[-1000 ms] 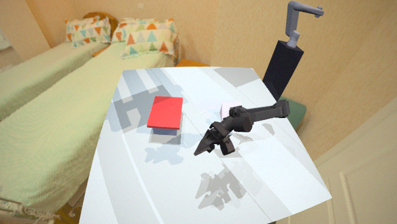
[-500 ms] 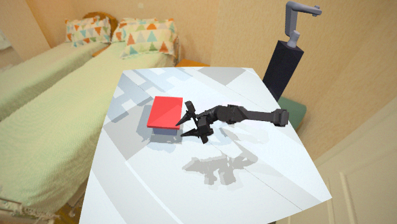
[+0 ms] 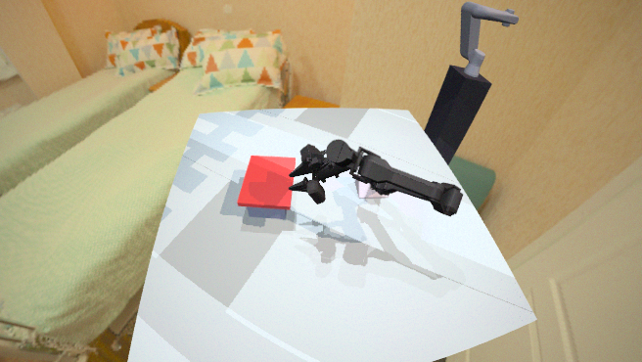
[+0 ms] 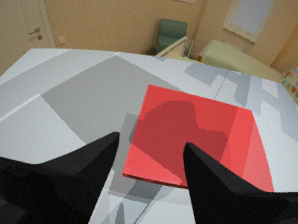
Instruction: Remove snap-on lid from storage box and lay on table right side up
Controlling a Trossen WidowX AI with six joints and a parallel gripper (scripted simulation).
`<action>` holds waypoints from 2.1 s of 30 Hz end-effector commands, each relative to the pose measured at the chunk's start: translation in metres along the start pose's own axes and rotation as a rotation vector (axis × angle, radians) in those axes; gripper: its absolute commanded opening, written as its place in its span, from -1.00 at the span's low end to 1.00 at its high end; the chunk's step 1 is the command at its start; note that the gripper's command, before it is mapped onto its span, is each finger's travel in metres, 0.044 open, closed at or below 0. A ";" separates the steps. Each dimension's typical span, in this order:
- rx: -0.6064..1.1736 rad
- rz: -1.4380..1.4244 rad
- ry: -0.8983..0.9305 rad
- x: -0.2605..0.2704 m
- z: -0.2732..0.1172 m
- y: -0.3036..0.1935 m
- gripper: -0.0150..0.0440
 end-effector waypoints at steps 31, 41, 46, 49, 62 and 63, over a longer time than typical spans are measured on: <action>0.102 1.620 -0.184 -0.083 -0.044 -0.024 0.31; 0.101 1.621 -0.182 -0.078 -0.018 -0.069 0.31; 0.102 1.619 -0.183 -0.079 -0.014 -0.069 0.31; 0.102 1.619 -0.185 -0.080 -0.010 -0.070 0.31; 0.103 1.616 -0.190 -0.082 0.011 -0.072 0.31; 0.103 1.616 -0.190 -0.082 0.013 -0.072 0.31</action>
Point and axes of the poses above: the point midway between the two fingers, 35 mm back from their tips, its own z axis out along the fingers, its own x axis across the jaws, y = z × x, the point moved 3 cm from there along -z, back along the fingers, and after that the axes turned 5 degrees about -z, right-handed, at the moved point
